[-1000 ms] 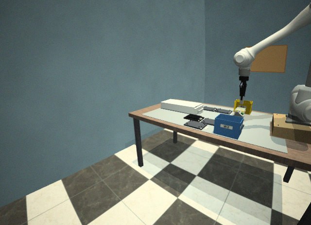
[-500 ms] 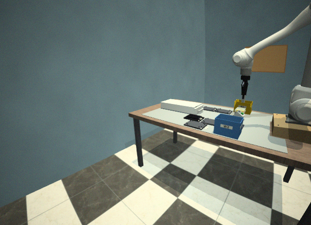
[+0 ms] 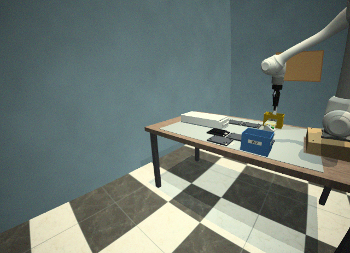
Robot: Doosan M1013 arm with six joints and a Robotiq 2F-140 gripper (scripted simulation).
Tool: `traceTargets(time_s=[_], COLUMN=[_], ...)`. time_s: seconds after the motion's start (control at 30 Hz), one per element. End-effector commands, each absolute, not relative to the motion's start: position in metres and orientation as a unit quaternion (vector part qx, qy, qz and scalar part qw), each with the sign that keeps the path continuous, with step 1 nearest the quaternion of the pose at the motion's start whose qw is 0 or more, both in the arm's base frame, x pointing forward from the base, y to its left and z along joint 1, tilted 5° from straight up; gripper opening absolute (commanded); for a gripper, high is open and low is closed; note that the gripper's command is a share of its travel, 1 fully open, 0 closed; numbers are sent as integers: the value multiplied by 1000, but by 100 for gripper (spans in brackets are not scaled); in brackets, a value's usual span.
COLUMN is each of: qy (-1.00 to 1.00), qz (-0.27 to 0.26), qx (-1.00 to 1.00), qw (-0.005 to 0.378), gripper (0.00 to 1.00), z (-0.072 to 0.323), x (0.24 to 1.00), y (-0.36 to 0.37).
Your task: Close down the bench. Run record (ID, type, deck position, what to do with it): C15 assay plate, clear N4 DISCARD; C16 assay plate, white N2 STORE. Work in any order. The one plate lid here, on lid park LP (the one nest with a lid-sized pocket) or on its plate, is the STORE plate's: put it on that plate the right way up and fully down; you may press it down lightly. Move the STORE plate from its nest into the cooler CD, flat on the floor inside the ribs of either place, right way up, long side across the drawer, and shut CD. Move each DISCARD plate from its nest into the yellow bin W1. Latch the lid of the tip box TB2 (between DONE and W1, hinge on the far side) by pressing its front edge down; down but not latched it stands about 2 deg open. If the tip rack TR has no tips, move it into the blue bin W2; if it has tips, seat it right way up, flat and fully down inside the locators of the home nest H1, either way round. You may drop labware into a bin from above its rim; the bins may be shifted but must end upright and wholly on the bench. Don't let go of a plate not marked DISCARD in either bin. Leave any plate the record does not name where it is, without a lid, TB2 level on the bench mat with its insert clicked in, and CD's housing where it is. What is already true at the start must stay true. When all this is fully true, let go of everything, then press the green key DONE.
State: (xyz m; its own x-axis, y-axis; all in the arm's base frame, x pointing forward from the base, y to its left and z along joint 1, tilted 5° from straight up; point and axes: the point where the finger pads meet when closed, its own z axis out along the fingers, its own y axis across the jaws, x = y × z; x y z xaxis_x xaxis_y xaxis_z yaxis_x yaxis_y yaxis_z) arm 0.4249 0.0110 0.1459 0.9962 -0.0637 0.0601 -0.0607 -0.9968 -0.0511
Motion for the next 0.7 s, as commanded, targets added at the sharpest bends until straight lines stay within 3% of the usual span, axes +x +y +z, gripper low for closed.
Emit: traceTargets(time_s=[0.0,0.67], qy=[31,31], qz=[-31,-31], qx=[-999,-999], qw=[25,25], gripper=[0,0], z=[146,101], x=[425,428], y=[11,13])
